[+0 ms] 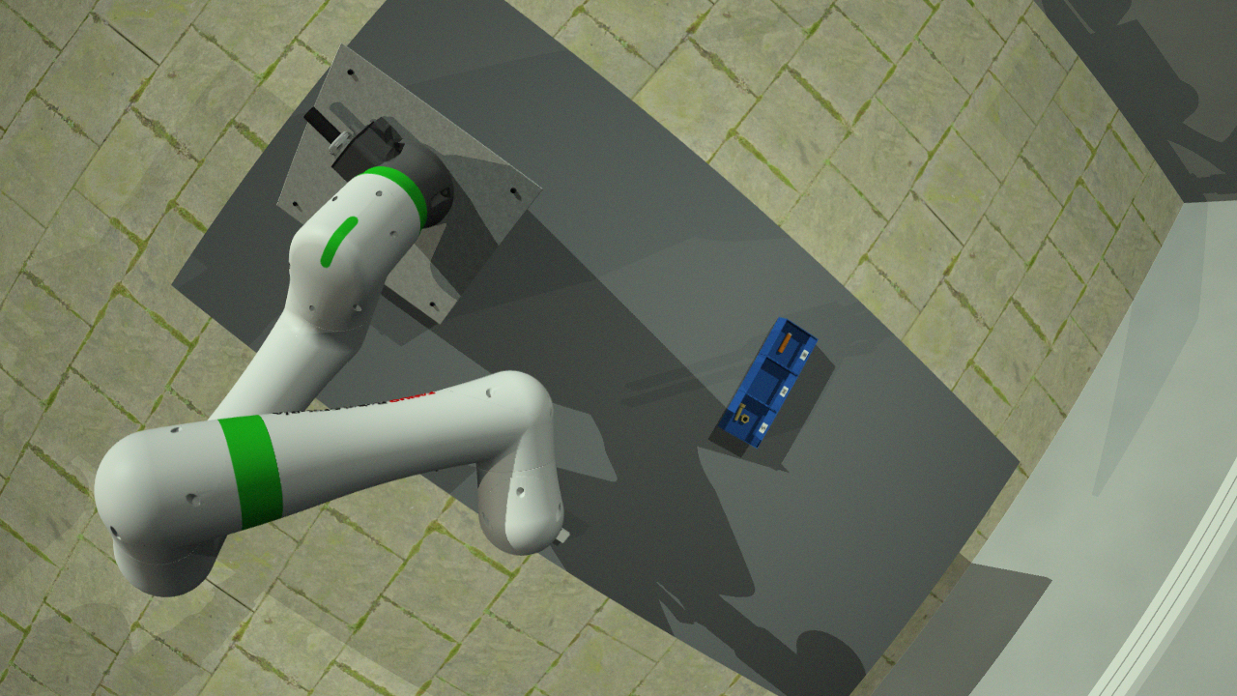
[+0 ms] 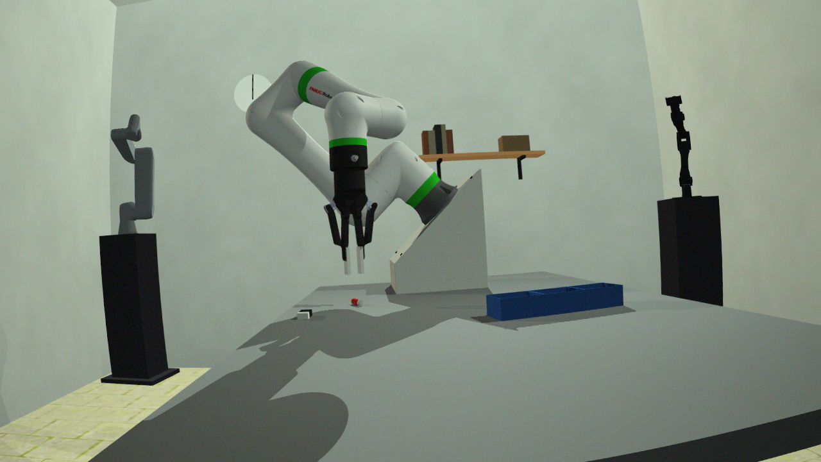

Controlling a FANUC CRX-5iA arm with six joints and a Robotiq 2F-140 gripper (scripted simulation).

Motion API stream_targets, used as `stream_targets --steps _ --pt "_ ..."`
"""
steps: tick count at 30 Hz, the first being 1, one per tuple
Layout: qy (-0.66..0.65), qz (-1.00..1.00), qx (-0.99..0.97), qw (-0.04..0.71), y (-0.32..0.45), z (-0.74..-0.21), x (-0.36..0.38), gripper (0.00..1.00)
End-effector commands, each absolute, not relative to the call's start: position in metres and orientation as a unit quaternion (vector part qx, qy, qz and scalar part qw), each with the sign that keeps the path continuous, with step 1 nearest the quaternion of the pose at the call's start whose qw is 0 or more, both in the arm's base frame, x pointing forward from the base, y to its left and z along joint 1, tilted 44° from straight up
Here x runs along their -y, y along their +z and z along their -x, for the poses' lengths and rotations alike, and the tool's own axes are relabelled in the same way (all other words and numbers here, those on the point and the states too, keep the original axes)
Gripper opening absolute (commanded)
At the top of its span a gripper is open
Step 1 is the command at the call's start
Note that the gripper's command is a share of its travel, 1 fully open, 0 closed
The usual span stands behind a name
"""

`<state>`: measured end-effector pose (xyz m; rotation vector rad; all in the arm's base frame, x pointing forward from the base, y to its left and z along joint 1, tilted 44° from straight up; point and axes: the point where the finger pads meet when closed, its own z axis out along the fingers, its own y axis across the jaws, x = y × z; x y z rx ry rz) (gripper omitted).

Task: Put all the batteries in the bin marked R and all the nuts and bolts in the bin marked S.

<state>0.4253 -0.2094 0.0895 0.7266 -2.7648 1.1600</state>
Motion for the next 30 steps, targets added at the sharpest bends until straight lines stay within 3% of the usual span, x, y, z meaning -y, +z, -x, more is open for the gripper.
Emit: stream_targets --steps 1,30 --pt "0.374 -0.237 0.896 0.027 0.0976 -0.4204 0.2159 0.26" --pt "0.374 -0.237 0.896 0.027 0.0903 -0.4266 0.2070 0.26"
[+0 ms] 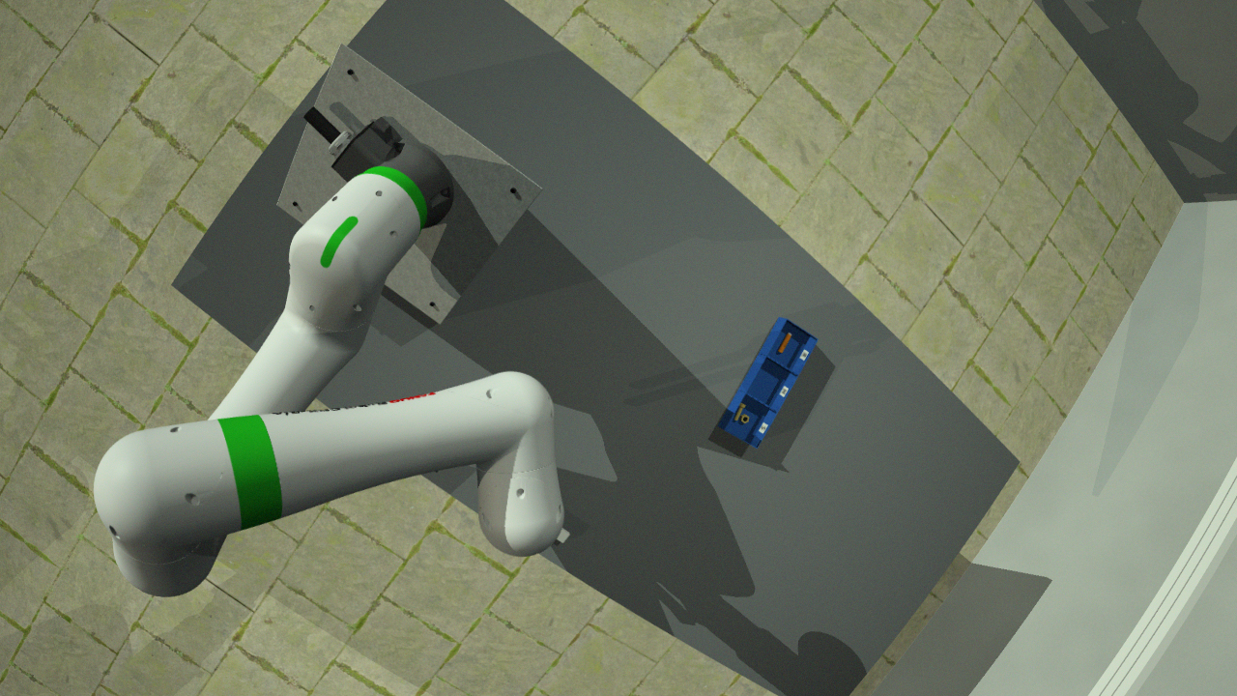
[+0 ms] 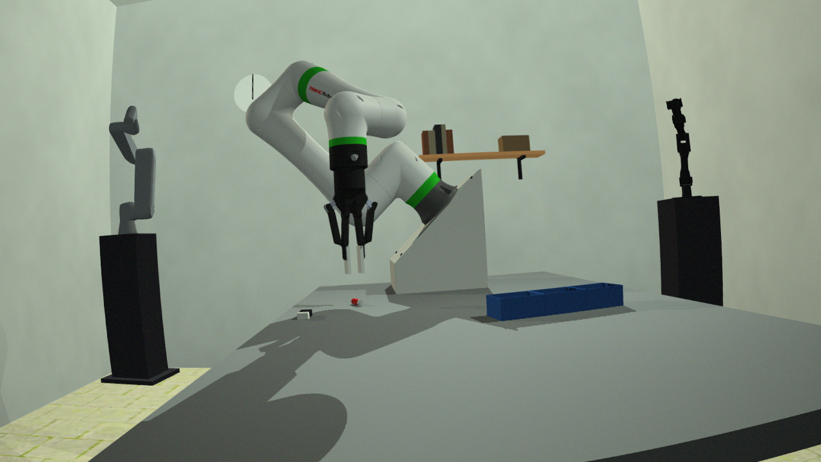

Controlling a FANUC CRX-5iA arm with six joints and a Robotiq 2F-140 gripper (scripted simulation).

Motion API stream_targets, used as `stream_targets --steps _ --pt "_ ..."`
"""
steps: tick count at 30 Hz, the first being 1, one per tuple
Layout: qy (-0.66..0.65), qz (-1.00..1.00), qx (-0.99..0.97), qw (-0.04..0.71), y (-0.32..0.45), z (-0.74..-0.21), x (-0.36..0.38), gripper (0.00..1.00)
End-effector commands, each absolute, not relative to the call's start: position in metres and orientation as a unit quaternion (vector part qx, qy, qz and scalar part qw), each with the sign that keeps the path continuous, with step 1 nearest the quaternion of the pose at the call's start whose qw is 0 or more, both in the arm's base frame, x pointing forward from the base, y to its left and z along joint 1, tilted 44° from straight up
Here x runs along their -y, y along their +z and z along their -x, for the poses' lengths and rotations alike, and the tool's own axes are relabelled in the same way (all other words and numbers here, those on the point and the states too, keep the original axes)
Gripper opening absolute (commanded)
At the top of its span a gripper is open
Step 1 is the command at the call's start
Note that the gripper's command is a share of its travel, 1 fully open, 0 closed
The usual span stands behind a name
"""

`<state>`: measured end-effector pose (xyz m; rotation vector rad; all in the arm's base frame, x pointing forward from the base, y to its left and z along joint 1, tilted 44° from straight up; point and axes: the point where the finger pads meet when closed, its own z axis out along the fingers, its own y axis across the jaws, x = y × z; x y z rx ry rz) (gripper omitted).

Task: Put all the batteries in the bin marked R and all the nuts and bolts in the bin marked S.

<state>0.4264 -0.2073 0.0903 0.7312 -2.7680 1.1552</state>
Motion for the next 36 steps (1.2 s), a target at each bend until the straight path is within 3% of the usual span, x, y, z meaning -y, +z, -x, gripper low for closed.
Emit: stream_targets --steps 1,36 --pt "0.374 -0.237 0.896 0.027 0.090 -0.427 0.207 0.26" --pt "0.374 -0.237 0.896 0.027 0.046 -0.436 0.250 0.26"
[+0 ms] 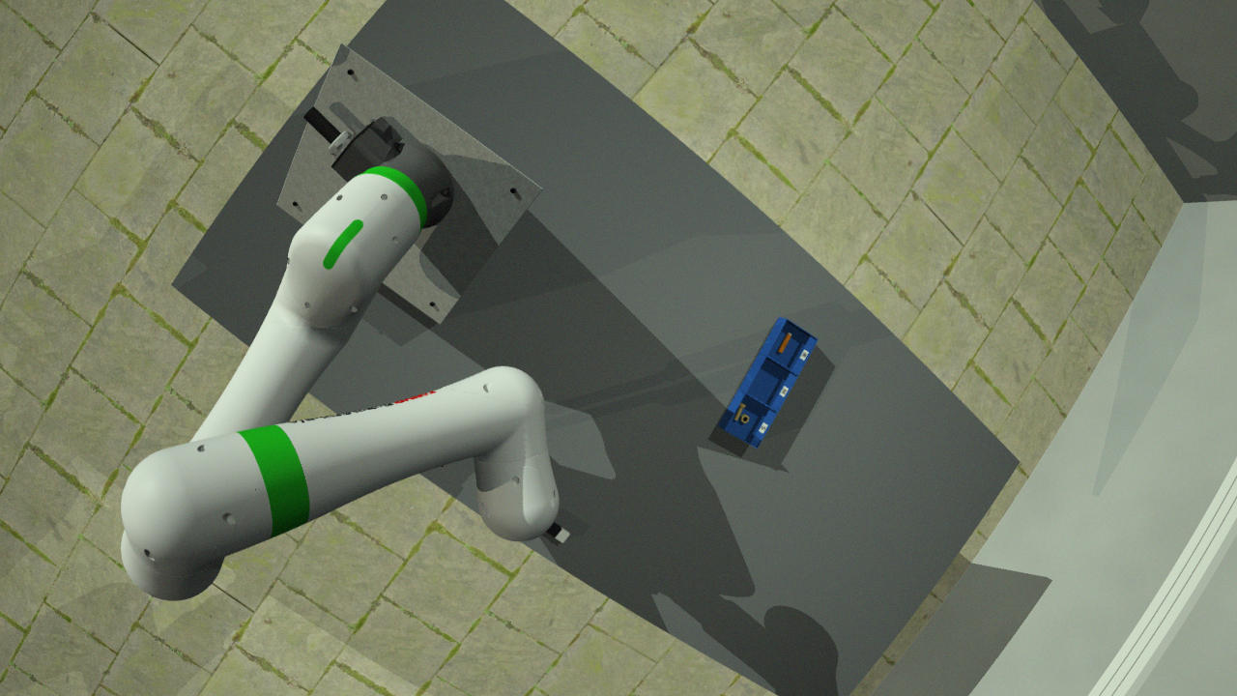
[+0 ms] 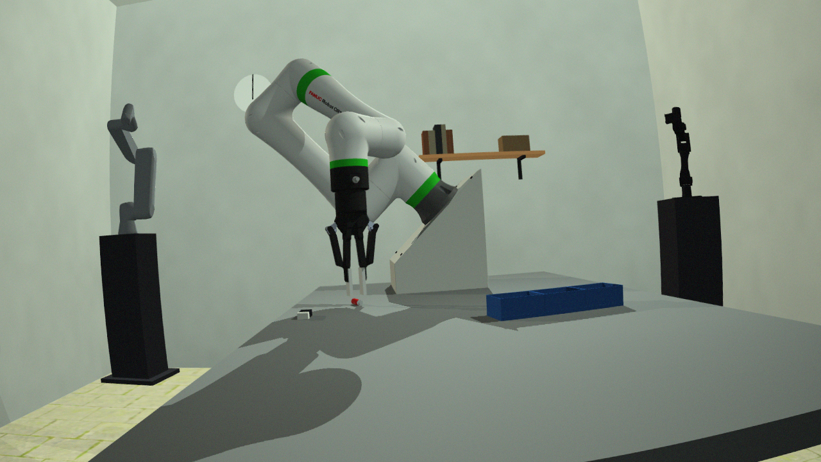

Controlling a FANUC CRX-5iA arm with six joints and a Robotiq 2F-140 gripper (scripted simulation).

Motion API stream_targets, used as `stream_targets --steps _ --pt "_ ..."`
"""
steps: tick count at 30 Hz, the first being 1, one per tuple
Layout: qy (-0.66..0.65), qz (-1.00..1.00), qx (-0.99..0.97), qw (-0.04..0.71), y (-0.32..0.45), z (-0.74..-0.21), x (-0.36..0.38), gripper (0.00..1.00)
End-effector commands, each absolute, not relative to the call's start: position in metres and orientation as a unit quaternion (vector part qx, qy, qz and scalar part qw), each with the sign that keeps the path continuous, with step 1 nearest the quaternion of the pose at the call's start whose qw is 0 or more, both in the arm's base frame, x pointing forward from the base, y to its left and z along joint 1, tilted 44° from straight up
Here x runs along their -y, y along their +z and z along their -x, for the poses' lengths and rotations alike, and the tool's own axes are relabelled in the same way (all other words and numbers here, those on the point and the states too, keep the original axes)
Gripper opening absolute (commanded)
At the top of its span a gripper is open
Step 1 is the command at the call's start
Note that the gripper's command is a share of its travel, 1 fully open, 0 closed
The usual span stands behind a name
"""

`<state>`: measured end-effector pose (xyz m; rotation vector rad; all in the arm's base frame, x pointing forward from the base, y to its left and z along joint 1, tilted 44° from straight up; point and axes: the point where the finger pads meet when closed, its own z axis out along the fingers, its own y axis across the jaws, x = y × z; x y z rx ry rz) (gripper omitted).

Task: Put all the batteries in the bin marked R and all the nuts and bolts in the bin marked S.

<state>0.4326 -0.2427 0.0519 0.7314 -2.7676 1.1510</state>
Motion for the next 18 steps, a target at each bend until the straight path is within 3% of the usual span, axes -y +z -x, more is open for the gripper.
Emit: stream_targets --steps 1,18 --pt "0.374 -0.237 0.896 0.027 0.0458 -0.4357 0.2496 0.26" --pt "0.374 -0.237 0.896 0.027 0.0369 -0.4365 0.2576 0.26"
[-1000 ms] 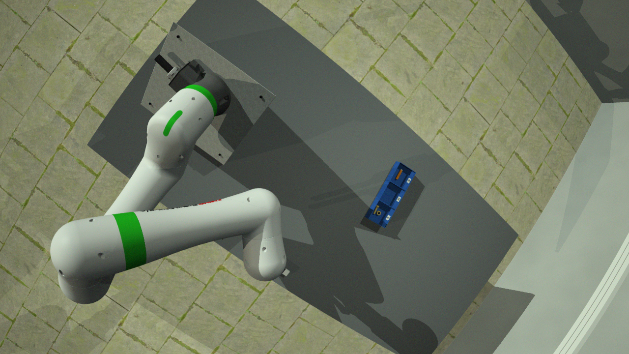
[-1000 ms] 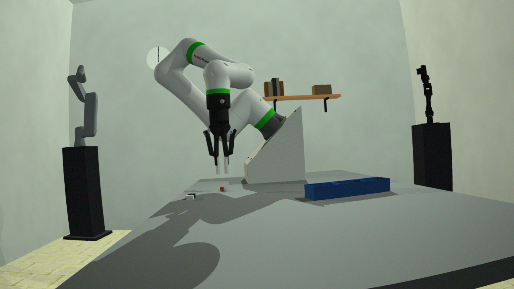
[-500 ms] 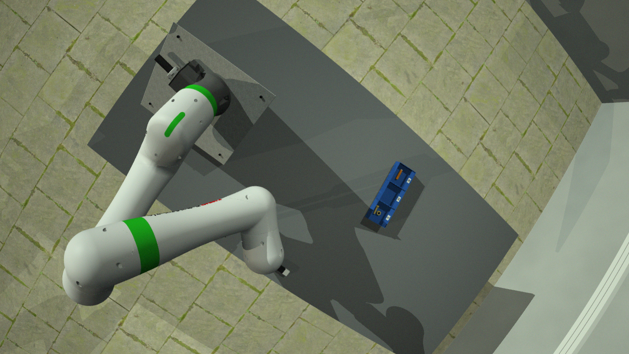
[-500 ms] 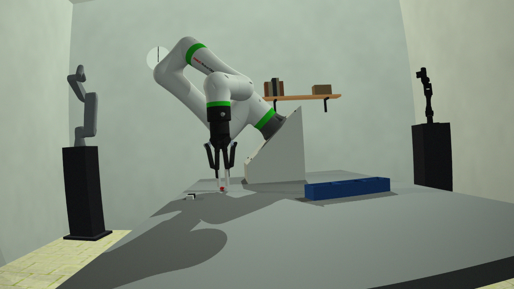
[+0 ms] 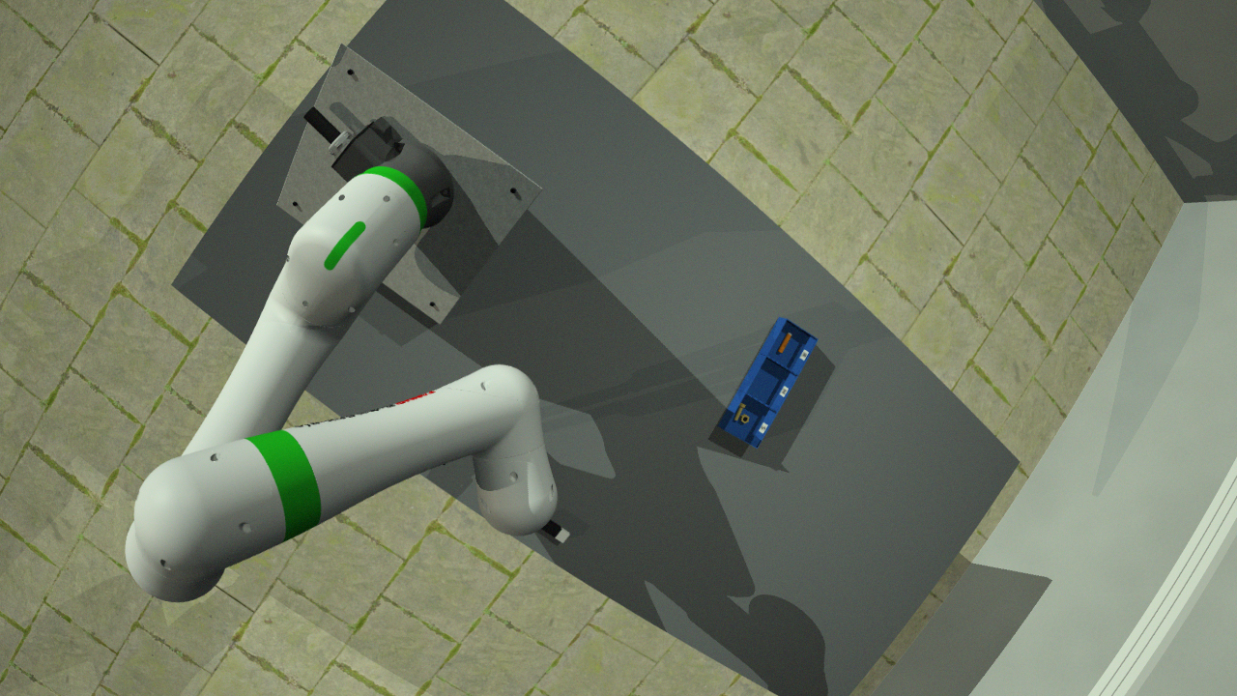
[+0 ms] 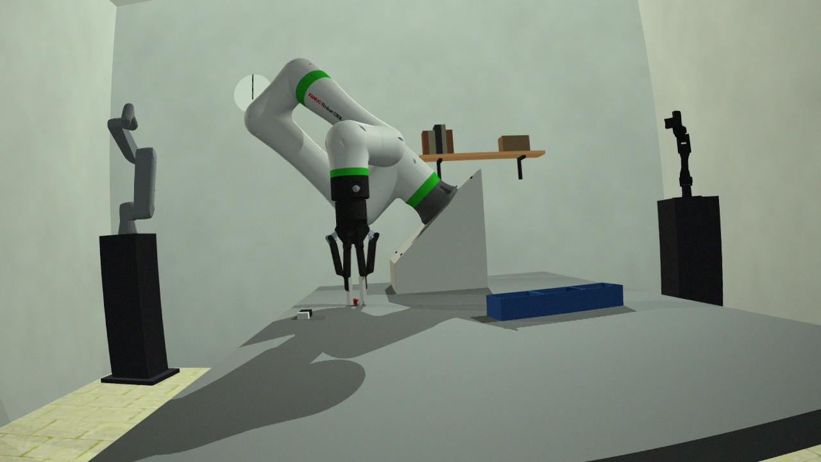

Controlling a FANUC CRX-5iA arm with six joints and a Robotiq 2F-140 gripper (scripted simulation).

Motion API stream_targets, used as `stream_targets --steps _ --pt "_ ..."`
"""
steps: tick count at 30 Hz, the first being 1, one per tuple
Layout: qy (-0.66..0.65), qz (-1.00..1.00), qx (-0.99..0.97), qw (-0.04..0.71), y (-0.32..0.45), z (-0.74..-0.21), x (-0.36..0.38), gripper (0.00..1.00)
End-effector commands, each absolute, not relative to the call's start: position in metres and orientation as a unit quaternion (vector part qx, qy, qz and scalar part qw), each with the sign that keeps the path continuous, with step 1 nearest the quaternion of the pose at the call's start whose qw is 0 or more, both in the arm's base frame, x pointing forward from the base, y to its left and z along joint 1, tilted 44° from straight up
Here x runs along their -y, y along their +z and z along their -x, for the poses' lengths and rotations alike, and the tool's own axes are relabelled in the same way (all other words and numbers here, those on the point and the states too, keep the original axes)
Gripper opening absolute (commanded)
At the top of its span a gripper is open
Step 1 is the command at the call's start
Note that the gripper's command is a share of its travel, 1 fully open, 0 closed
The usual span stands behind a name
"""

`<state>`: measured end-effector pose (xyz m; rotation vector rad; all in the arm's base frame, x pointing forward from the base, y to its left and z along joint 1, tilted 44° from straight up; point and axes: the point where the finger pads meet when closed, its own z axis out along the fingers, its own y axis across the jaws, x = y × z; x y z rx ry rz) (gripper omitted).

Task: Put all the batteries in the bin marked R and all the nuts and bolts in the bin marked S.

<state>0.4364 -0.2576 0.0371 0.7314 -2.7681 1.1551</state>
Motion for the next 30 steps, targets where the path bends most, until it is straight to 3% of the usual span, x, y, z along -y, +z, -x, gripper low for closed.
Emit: stream_targets --steps 1,8,9,30 --pt "0.374 -0.237 0.896 0.027 0.0369 -0.4365 0.2576 0.26" --pt "0.374 -0.237 0.896 0.027 0.0369 -0.4363 0.2576 0.26" --pt "0.374 -0.237 0.896 0.027 0.0369 -0.4363 0.2576 0.15" --pt "0.374 -0.237 0.896 0.027 0.0369 -0.4363 0.2576 0.15"
